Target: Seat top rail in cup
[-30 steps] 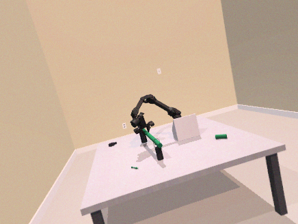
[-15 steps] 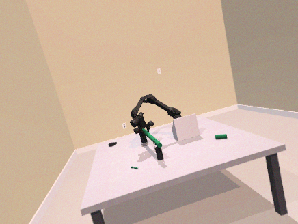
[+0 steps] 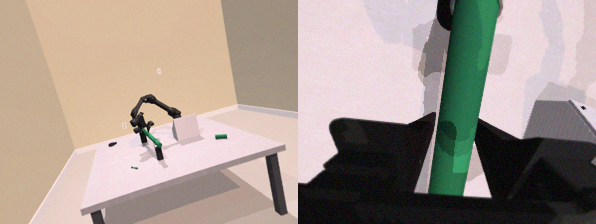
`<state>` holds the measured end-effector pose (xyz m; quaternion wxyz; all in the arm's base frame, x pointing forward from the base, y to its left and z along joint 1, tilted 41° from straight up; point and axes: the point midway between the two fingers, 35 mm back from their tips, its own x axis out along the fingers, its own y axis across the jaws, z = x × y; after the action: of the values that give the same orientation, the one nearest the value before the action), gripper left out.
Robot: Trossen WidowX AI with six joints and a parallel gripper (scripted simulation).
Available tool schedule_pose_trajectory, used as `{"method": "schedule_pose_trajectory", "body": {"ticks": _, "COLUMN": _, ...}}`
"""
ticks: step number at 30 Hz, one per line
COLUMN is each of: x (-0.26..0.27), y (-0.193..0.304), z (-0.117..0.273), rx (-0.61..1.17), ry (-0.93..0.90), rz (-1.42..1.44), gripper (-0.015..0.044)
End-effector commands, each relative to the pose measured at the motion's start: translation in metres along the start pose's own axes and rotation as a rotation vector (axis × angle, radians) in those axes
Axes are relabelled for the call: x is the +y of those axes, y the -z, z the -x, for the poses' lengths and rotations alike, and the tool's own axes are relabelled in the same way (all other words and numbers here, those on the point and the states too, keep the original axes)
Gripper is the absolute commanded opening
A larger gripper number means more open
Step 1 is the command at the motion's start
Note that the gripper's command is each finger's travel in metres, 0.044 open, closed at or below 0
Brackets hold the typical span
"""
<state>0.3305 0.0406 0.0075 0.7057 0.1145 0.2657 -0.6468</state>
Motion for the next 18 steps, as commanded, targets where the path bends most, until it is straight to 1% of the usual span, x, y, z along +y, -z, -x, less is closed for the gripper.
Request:
{"method": "schedule_pose_trajectory", "body": {"ticks": 1, "x": 0.0, "y": 0.002, "z": 0.003, "rx": -0.001, "ry": -0.003, "rz": -0.001, "gripper": 0.0289}}
{"method": "schedule_pose_trajectory", "body": {"ticks": 7, "x": -0.001, "y": 0.014, "z": 0.024, "rx": 0.004, "ry": -0.003, "rz": 0.0, "gripper": 0.044}}
{"method": "schedule_pose_trajectory", "body": {"ticks": 12, "x": -0.005, "y": 0.027, "z": 0.046, "rx": 0.005, "ry": 0.0, "rz": 0.001, "gripper": 0.044}}
{"method": "schedule_pose_trajectory", "body": {"ticks": 16, "x": -0.005, "y": 0.026, "z": 0.047, "rx": 0.004, "ry": -0.01, "rz": 0.006, "gripper": 0.044}}
{"method": "schedule_pose_trajectory", "body": {"ticks": 18, "x": -0.005, "y": 0.026, "z": 0.055, "rx": 0.008, "ry": -0.021, "rz": 0.018, "gripper": 0.044}}
